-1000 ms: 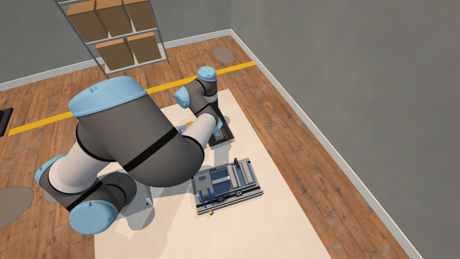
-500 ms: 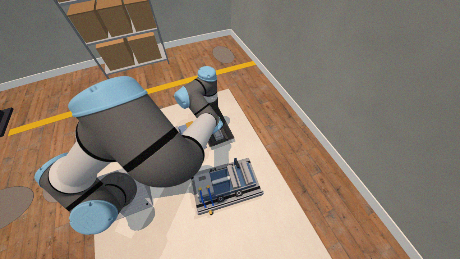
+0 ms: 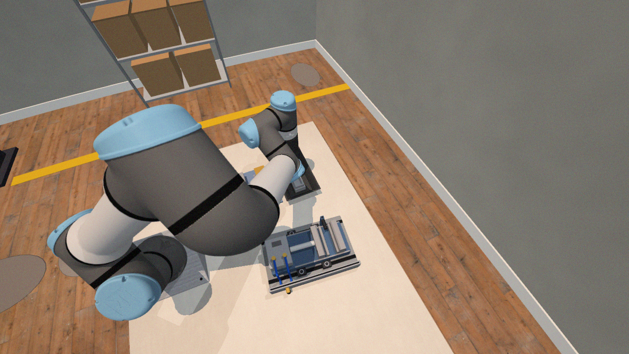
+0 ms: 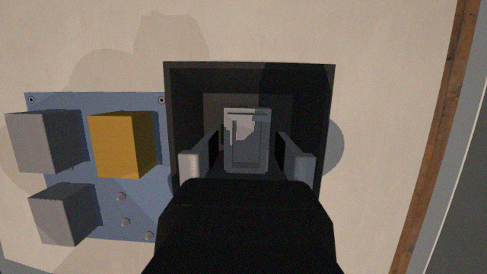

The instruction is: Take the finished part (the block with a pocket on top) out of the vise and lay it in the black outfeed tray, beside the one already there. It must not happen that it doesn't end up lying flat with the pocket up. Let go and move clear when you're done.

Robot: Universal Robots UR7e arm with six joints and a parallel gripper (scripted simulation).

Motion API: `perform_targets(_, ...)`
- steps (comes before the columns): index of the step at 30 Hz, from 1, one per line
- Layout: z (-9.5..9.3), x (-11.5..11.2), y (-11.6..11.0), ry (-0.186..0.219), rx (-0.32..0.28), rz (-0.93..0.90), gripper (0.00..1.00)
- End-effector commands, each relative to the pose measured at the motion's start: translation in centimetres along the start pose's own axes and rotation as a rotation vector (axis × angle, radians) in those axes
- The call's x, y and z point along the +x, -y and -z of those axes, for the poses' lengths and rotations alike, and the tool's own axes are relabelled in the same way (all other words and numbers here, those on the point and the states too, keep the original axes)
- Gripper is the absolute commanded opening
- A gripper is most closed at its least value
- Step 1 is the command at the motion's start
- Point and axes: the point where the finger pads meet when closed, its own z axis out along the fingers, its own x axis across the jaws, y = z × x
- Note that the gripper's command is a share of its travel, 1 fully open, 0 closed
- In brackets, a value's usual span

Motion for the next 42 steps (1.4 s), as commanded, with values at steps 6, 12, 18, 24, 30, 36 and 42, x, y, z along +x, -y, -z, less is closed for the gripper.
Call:
perform_targets(6,0.1,0.0,0.0,-0.001,0.001,0.0,1.0)
perform_targets(12,0.2,0.0,0.0,-0.001,0.001,0.0,1.0)
perform_targets(18,1.1,0.0,0.0,-0.001,0.001,0.0,1.0)
perform_targets(24,3.5,0.0,0.0,-0.001,0.001,0.0,1.0)
perform_targets(30,5.6,0.0,0.0,-0.001,0.001,0.0,1.0)
perform_targets(36,9.1,0.0,0.0,-0.001,0.001,0.0,1.0)
perform_targets(42,11.7,0.0,0.0,-0.001,0.001,0.0,1.0)
